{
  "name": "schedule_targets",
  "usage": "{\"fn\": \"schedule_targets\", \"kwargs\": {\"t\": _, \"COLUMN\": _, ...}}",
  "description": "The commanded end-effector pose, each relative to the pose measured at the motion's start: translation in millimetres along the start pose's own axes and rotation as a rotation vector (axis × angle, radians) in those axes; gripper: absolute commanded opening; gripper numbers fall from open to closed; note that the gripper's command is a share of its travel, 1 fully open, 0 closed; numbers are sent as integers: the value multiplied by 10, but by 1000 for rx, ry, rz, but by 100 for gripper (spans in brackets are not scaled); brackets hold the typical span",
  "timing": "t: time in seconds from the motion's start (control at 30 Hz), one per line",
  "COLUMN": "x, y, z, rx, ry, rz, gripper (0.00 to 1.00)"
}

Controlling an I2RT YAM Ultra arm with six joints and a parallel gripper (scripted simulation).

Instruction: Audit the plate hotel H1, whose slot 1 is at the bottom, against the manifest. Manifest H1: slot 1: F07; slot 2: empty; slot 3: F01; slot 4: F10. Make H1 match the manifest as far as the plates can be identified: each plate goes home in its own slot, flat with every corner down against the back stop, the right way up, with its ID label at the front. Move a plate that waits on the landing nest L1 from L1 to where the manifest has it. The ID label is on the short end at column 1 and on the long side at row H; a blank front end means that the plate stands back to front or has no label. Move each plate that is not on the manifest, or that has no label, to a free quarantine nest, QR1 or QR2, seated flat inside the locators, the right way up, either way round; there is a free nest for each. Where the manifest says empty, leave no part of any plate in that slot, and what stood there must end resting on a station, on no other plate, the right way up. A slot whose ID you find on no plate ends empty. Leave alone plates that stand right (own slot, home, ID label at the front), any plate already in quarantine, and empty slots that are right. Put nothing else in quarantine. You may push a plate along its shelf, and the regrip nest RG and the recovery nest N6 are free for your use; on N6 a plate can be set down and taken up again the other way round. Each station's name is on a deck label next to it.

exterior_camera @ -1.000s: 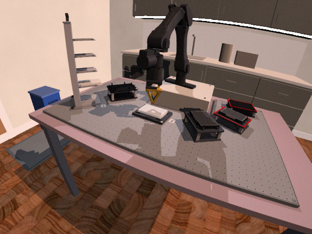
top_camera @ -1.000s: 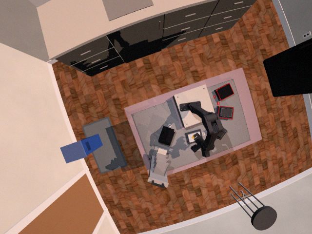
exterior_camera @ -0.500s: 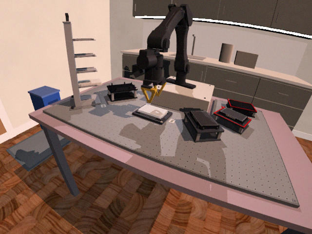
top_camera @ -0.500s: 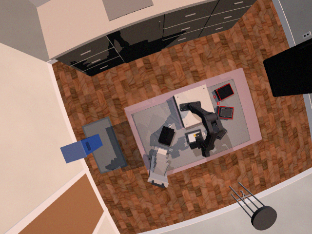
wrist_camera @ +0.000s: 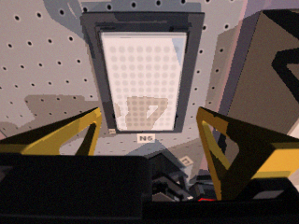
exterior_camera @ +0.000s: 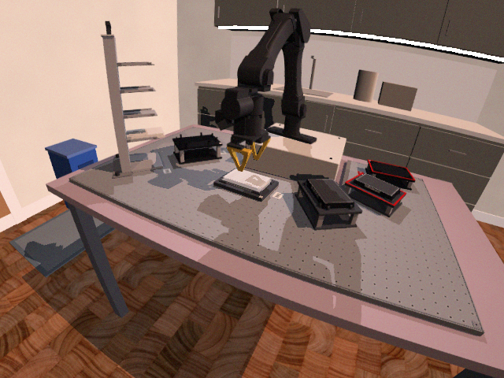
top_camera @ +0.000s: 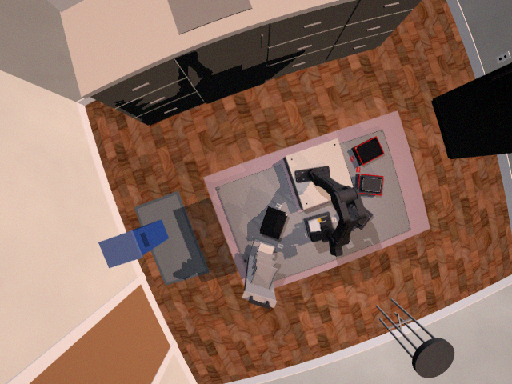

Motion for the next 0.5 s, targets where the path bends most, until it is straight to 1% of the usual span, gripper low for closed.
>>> {"fn": "schedule_targets", "kwargs": {"t": 0.0, "x": -5, "y": 36, "z": 16, "rx": 26, "ry": 3, "rz": -5, "gripper": 100}}
{"fn": "schedule_targets", "kwargs": {"t": 0.47, "x": -5, "y": 40, "z": -158, "rx": 26, "ry": 3, "rz": -5, "gripper": 100}}
Point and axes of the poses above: the point where the finger pads meet when closed, its own z axis back along the fingers, its own y axis across the jaws, x = y × z, the point moved 10 cm from there along z, back along the fingers, and after that the axes turned 9 degrees about -z, right-handed, at the moved point
